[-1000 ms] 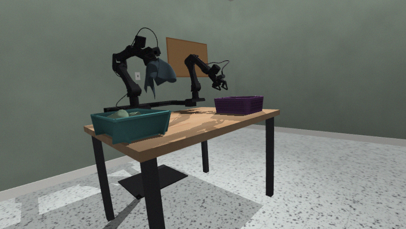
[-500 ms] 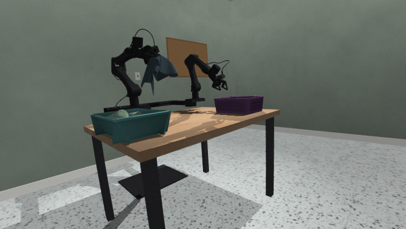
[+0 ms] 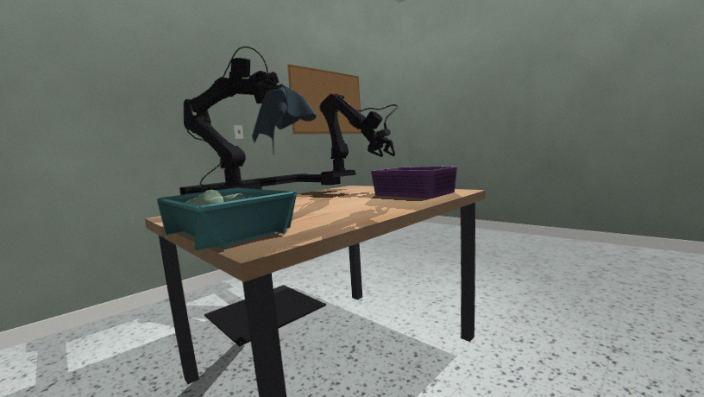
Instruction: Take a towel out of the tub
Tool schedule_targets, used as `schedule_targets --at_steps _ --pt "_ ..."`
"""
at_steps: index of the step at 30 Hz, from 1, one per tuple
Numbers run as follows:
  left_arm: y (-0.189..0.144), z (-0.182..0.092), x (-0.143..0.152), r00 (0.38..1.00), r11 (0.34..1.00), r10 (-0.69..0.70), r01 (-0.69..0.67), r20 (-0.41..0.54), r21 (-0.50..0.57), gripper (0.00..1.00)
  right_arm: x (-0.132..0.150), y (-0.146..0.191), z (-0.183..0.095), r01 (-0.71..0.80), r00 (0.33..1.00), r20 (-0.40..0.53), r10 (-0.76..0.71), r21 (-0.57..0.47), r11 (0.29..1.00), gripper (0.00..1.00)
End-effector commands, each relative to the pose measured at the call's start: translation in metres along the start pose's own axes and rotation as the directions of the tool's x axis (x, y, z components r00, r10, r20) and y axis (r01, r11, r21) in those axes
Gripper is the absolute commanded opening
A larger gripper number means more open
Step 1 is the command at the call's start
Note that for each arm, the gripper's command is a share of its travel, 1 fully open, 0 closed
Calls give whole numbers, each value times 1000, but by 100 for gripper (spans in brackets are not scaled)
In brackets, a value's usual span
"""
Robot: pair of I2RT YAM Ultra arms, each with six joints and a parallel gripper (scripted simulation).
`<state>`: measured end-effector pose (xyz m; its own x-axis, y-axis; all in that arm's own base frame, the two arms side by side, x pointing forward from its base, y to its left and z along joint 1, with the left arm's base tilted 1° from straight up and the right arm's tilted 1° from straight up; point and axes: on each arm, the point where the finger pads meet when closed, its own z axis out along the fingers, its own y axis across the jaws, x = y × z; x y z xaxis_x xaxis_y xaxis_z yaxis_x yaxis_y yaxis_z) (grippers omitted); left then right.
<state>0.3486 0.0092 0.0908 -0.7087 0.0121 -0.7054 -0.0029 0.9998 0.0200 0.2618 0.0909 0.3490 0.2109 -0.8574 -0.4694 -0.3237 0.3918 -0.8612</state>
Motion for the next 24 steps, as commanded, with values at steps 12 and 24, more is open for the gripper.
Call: schedule_targets --at_steps 12,24 --pt "-1 -2 -6 1000 1000 1 -2 16 2 100 -36 -20 -18 -6 981 191 -14 104 995 1" --pt "-1 -2 -6 1000 1000 1 -2 16 2 100 -70 -32 -25 -5 973 231 -19 103 995 1"
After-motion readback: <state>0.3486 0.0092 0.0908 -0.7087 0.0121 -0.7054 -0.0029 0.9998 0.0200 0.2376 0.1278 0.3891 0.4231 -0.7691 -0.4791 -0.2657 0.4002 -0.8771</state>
